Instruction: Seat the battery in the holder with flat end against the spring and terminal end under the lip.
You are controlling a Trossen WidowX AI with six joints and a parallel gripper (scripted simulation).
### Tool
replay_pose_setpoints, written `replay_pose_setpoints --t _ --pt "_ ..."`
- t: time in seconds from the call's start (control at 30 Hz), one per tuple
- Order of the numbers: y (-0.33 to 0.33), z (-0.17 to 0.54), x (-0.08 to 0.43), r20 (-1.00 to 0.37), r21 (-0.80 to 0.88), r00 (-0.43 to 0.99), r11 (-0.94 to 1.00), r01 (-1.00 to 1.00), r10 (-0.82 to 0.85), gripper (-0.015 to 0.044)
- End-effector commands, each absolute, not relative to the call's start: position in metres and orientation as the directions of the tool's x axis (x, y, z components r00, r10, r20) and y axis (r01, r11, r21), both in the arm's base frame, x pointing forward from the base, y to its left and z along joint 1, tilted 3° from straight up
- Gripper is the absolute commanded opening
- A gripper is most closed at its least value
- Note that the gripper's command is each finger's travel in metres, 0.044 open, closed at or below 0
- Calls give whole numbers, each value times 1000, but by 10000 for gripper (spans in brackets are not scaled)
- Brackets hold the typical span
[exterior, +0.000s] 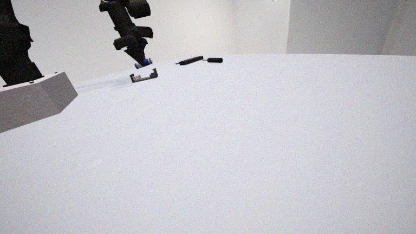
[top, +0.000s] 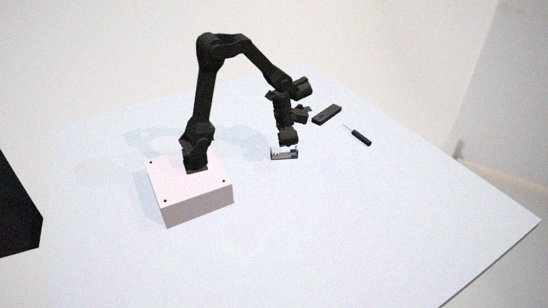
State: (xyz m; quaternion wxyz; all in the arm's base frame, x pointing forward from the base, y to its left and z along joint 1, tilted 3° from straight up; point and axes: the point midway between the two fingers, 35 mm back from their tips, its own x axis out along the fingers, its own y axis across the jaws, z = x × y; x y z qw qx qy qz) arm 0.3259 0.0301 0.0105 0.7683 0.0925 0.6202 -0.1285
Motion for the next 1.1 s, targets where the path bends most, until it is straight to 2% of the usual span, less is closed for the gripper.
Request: replay_pose_setpoints --t 0.0,1.07 --pt "29 3 326 -964 -18 246 949 315 -100 76" --pt "30 -18 323 -883 -22 440 950 310 -164 76"
